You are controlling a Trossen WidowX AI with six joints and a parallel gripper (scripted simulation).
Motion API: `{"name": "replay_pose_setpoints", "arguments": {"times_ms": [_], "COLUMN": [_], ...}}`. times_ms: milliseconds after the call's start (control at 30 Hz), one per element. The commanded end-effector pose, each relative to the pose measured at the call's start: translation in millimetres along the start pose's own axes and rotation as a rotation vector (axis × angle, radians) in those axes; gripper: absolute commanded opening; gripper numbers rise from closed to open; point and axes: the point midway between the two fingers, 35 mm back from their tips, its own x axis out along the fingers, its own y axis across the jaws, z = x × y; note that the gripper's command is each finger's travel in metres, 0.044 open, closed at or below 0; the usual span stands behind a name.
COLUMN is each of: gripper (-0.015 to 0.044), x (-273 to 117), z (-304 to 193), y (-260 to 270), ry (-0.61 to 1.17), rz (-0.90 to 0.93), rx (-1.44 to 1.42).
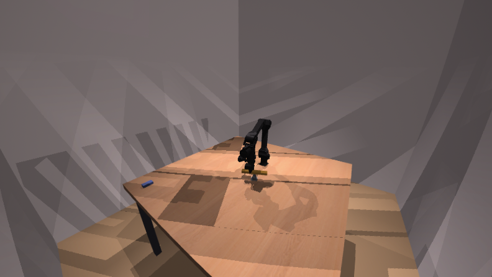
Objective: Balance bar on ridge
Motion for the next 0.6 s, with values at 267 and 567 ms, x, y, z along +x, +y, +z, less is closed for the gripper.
{"name": "replay_pose_setpoints", "arguments": {"times_ms": [267, 567], "gripper": [0.0, 0.0], "x": [0.3, 0.6], "z": [0.3, 0.4], "y": [0.0, 0.1], "ry": [-0.001, -0.001], "rz": [0.0, 0.0], "rx": [0.005, 0.005]}}
